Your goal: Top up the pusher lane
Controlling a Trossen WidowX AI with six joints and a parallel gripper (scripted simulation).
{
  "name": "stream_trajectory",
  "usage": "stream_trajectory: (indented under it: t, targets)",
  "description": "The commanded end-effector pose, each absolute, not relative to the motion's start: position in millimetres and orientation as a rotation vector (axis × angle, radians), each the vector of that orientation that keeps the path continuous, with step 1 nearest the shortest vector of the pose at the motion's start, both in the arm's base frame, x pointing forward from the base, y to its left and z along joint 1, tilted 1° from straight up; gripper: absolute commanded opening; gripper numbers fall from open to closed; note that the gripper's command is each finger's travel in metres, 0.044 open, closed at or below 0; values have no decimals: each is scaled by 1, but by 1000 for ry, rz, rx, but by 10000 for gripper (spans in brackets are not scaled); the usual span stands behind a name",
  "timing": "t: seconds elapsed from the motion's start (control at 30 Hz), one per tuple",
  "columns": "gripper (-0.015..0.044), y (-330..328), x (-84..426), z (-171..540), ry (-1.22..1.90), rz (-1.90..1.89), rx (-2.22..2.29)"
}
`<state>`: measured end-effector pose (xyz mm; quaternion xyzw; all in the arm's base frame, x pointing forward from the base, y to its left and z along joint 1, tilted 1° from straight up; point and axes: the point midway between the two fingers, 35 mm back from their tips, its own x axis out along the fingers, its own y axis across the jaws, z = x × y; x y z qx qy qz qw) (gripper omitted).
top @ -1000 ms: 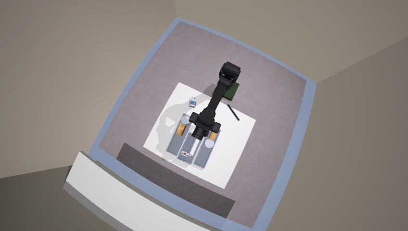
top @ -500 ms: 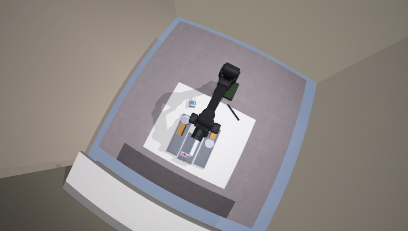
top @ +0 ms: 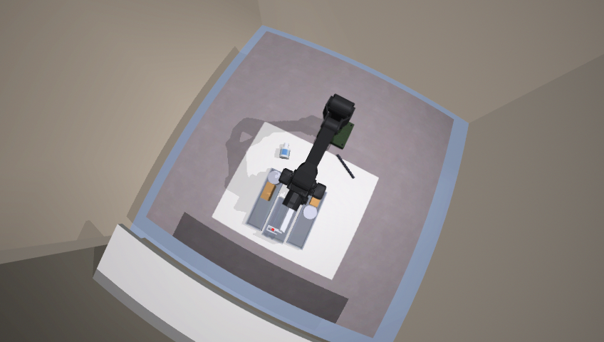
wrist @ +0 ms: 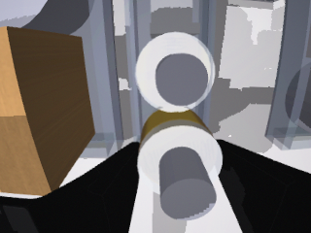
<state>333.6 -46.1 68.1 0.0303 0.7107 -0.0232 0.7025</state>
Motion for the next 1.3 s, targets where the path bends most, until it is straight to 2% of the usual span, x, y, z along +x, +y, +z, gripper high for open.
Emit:
stream_trajectory:
  t: [0.0, 1.27]
  targets:
    - [0, -46, 344, 74, 1546, -53, 68]
    - [0, -47, 347, 71, 1546, -53, 68]
